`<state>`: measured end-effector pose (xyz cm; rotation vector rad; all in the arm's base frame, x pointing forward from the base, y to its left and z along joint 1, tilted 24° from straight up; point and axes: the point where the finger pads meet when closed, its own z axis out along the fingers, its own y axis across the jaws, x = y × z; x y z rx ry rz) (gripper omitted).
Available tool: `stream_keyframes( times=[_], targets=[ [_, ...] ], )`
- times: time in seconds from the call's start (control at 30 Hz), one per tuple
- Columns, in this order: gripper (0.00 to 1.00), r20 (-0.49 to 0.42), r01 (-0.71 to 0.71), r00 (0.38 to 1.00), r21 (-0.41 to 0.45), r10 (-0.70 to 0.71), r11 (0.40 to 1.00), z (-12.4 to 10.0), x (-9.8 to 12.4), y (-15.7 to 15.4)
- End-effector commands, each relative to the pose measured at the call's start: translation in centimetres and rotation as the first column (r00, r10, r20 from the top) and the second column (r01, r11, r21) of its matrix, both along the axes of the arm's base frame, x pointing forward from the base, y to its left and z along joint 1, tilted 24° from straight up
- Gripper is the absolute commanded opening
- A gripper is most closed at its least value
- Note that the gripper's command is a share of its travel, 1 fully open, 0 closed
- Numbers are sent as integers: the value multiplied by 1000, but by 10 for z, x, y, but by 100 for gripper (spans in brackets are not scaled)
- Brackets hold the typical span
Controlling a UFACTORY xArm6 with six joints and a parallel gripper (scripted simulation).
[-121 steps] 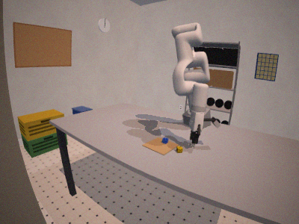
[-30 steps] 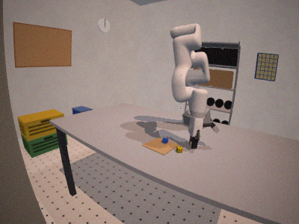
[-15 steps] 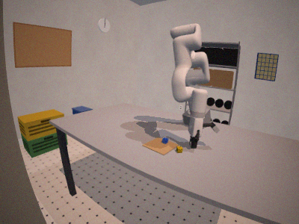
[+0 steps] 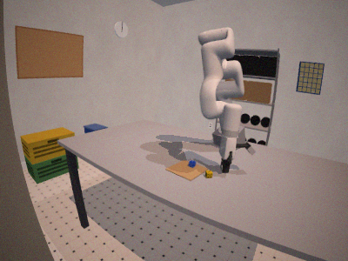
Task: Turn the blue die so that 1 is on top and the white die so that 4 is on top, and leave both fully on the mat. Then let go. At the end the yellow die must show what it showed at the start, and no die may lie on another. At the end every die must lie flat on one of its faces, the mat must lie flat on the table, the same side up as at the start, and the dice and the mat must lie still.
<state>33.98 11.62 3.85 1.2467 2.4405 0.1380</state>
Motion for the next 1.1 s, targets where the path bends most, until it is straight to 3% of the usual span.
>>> stream_keyframes(
  times=[0.0, 0.7, 1.07],
  targets=[
    [21, 2, 0, 1000, 1, 0, 1000, 1, 1, 0],
    [21, 2, 0, 1000, 1, 0, 1000, 6, -2, 1],
    [21, 2, 0, 1000, 1, 0, 1000, 41, -17, 4]
  ],
)
